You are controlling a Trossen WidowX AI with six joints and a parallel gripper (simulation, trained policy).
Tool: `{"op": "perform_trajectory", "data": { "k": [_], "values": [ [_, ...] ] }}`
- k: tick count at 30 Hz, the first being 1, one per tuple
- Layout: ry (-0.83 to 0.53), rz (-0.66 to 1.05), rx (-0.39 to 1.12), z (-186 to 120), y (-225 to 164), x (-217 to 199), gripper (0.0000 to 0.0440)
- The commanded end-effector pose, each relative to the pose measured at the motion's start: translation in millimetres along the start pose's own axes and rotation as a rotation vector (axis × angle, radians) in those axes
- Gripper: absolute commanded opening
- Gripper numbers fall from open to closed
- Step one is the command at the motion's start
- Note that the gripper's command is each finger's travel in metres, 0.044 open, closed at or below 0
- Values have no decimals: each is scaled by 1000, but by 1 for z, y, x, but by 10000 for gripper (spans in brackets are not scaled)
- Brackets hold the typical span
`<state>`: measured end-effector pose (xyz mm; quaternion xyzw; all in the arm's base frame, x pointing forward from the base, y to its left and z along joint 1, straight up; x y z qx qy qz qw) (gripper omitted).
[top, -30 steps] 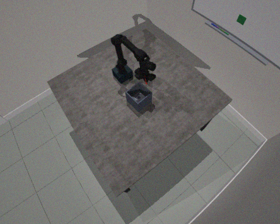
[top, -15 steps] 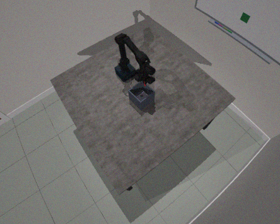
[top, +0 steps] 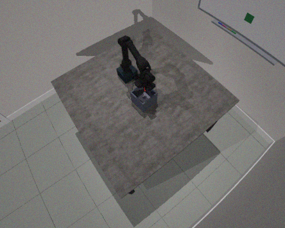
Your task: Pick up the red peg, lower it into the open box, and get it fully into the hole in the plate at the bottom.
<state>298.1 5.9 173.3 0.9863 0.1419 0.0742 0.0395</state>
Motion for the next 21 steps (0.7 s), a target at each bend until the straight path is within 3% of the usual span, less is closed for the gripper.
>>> {"op": "perform_trajectory", "data": {
  "k": [1,21],
  "values": [
    [-21,-3,18,13,4,-2,0],
    [-39,-26,63,59,19,2,0]
  ]
}}
Point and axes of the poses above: the point midway between the two fingers, 35 mm back from their tips, its own z axis out along the fingers, its own x axis across the jaws, y = z × x, the point moved 7 cm from there along -z, back along the fingers, and after that the axes turned 5 degrees about -z, right-handed, at the moved point
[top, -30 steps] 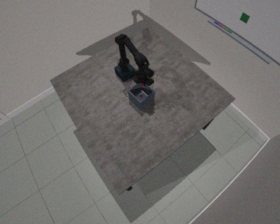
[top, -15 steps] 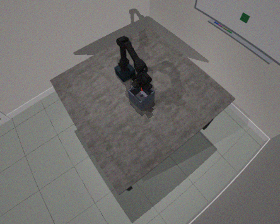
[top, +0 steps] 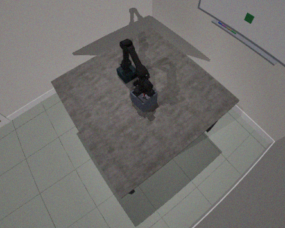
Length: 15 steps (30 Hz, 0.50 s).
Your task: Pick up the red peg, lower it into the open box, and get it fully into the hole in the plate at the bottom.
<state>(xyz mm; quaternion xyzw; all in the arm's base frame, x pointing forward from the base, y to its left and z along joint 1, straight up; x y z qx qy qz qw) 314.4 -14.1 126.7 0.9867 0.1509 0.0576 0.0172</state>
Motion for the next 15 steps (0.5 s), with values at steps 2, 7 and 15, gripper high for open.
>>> {"op": "perform_trajectory", "data": {
  "k": [2,7,15],
  "values": [
    [-16,-16,15,14,2,-1,0],
    [-26,-33,13,24,3,0,0],
    [-59,-60,18,35,6,2,95]
  ]
}}
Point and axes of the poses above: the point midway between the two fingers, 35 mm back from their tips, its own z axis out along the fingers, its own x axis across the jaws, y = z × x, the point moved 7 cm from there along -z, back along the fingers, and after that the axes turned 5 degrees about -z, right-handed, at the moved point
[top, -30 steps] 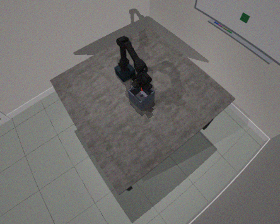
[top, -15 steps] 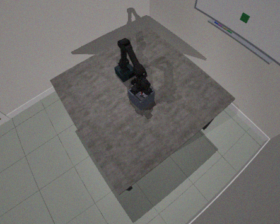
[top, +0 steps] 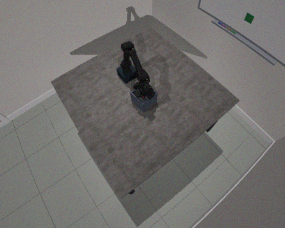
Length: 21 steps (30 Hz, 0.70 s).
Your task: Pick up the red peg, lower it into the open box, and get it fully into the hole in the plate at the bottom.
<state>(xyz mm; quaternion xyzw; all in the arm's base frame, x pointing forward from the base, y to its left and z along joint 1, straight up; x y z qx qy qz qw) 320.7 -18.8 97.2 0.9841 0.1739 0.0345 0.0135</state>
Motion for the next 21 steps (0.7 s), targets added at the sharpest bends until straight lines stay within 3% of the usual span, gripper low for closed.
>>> {"op": "perform_trajectory", "data": {
  "k": [1,7,11,21],
  "values": [
    [-19,-15,4,6,1,1,111],
    [-27,-18,39,5,5,4,109],
    [-20,-9,86,0,10,7,142],
    [12,16,196,-13,23,11,177]
  ]
}}
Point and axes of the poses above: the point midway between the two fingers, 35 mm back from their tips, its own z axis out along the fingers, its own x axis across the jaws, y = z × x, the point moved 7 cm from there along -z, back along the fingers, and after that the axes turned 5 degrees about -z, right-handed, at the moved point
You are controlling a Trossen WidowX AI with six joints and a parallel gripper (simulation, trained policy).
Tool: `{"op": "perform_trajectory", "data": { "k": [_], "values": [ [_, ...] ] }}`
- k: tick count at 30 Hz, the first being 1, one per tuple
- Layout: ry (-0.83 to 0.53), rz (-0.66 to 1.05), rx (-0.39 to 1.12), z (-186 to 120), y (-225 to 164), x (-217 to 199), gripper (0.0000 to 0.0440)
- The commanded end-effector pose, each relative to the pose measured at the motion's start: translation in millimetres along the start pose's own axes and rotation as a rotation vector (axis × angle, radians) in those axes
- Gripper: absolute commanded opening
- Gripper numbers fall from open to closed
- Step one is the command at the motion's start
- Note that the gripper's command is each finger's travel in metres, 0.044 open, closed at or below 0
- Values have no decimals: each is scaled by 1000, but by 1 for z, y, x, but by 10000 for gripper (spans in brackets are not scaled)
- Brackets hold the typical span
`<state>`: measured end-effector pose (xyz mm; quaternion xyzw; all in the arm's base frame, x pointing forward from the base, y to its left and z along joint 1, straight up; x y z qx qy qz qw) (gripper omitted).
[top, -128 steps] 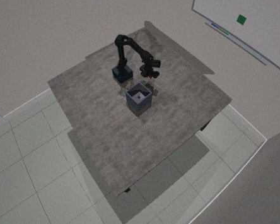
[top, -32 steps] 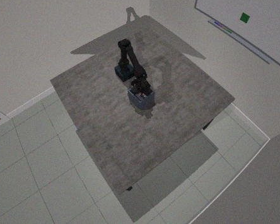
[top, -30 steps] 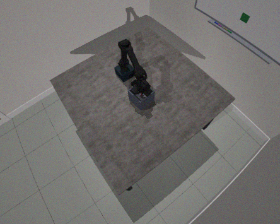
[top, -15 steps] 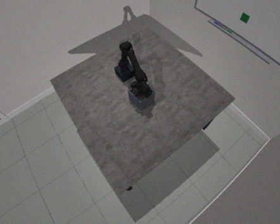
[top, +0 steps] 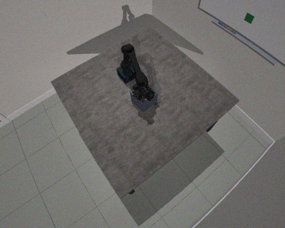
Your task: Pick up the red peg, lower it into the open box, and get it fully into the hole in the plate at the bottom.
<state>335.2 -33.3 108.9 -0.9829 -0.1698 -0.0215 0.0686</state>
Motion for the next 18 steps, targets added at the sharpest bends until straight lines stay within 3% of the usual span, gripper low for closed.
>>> {"op": "perform_trajectory", "data": {
  "k": [1,18],
  "values": [
    [13,4,39,-5,5,2,180],
    [77,34,136,-29,21,4,237]
  ]
}}
Point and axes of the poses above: the point midway between the two fingers, 35 mm back from their tips, its own z axis out along the fingers, its own x axis across the jaws, y = z × x, the point moved 7 cm from there along -z, back along the fingers, and after that the axes turned 5 degrees about -z, right-handed, at the moved point
